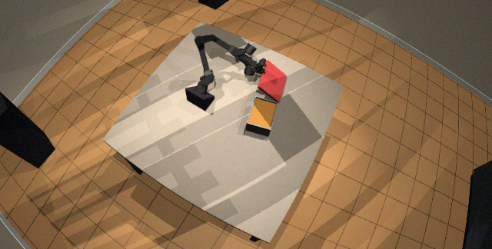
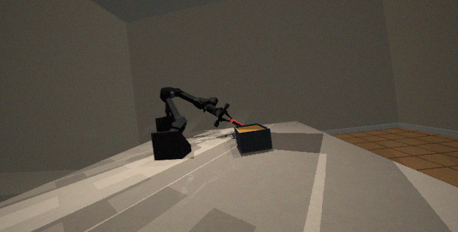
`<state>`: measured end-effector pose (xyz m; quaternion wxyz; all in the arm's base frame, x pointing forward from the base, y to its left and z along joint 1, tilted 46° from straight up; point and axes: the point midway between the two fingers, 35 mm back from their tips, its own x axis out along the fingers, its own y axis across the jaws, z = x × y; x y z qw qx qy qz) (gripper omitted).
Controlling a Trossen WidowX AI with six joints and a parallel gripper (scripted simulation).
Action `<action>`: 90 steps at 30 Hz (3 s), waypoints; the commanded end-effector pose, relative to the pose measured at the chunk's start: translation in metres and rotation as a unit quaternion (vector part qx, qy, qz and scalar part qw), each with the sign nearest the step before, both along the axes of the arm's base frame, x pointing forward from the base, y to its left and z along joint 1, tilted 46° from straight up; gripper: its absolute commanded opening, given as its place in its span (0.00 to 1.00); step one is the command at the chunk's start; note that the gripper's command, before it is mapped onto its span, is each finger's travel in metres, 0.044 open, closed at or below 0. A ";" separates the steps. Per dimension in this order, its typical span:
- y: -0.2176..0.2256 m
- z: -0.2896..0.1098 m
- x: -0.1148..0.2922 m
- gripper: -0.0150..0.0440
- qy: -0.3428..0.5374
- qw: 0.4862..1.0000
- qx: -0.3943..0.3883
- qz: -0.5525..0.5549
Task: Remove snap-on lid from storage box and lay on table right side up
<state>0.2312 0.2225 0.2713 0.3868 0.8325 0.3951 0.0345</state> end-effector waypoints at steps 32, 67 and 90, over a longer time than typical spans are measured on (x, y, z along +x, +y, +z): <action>0.027 -0.035 -0.005 0.25 0.018 1.000 -0.013 0.015; 0.033 -0.026 -0.006 0.72 0.018 1.000 -0.012 0.015; 0.019 -0.040 -0.046 1.00 0.020 1.000 -0.012 0.015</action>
